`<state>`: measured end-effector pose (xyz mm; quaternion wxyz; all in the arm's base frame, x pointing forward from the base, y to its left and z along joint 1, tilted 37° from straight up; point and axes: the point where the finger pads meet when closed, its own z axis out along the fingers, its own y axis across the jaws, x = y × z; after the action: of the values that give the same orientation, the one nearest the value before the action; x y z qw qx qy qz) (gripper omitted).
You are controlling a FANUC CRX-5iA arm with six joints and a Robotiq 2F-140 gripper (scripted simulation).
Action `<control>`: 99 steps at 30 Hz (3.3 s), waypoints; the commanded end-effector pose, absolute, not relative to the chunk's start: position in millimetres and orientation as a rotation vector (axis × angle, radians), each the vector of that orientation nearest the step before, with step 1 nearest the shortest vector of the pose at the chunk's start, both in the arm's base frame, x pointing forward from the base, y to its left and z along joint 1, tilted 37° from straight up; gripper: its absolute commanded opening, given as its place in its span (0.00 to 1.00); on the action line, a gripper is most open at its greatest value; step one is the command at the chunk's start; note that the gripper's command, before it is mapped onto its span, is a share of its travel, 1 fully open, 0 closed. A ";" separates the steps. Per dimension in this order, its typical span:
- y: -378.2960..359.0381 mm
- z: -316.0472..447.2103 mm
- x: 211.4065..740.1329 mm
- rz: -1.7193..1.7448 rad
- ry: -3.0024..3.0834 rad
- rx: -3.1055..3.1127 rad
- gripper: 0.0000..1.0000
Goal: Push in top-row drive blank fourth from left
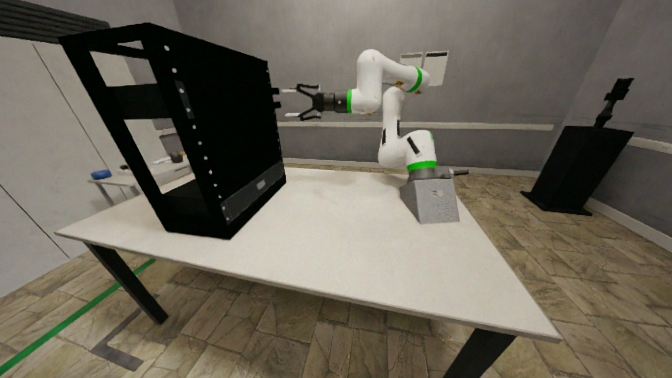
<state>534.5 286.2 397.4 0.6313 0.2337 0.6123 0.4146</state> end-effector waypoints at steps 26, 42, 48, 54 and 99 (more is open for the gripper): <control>286.7 398.0 534.4 0.950 1.401 0.534 0.10; 323.1 416.5 505.1 0.950 1.401 0.534 0.10; 331.4 420.7 498.4 0.950 1.401 0.534 0.10; 333.1 421.9 505.9 0.950 1.401 0.534 0.10; 340.1 426.5 537.6 0.950 1.401 0.534 0.10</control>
<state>536.8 339.4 425.7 0.6314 0.2337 0.6123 0.4146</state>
